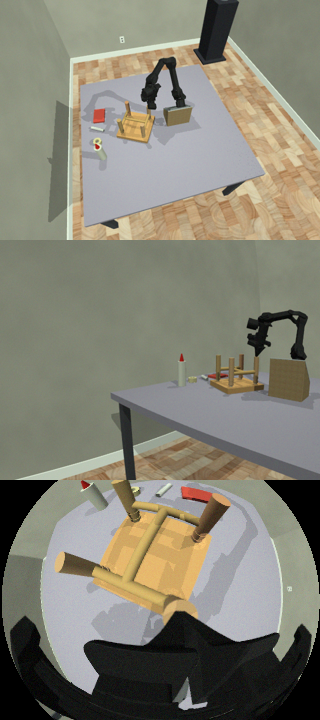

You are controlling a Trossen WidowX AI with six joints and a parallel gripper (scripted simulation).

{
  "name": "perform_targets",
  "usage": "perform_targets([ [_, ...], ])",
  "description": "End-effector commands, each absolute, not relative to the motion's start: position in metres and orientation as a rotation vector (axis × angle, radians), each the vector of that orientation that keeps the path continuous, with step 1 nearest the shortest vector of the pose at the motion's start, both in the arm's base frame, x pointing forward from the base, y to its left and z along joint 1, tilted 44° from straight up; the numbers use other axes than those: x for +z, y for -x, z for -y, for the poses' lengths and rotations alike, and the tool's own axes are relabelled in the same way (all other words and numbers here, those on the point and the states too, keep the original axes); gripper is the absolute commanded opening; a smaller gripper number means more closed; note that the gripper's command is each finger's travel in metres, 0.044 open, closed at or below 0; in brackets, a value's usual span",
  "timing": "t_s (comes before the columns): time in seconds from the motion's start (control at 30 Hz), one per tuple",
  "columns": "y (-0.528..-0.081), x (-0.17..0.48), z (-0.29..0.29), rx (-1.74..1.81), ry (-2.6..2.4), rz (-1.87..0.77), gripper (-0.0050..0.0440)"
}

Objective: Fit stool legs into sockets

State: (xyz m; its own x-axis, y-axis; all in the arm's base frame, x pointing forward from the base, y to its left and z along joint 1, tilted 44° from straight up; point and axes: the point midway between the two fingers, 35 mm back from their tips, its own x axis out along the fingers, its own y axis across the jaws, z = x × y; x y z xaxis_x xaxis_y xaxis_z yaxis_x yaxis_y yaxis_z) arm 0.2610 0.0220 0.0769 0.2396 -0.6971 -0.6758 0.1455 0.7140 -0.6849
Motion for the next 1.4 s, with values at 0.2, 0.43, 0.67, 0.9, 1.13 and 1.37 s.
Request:
perform_targets([
  [0.2, -0.2581, 0.0676, -0.0112, -0.642, 0.548, -1.228, 0.0],
  [0.43, -0.2581, 0.0669, -0.0106, -0.642, 0.548, -1.228, 0.0],
  [0.67, -0.258, 0.0664, -0.01, -0.642, 0.548, -1.228, 0.0],
  [0.9, -0.258, 0.0658, -0.0095, -0.642, 0.548, -1.228, 0.0],
  [1.13, -0.2579, 0.0651, -0.0088, -0.642, 0.548, -1.228, 0.0],
  [1.37, -0.2585, 0.0668, -0.0106, -0.64, 0.548, -1.226, 0.0],
])
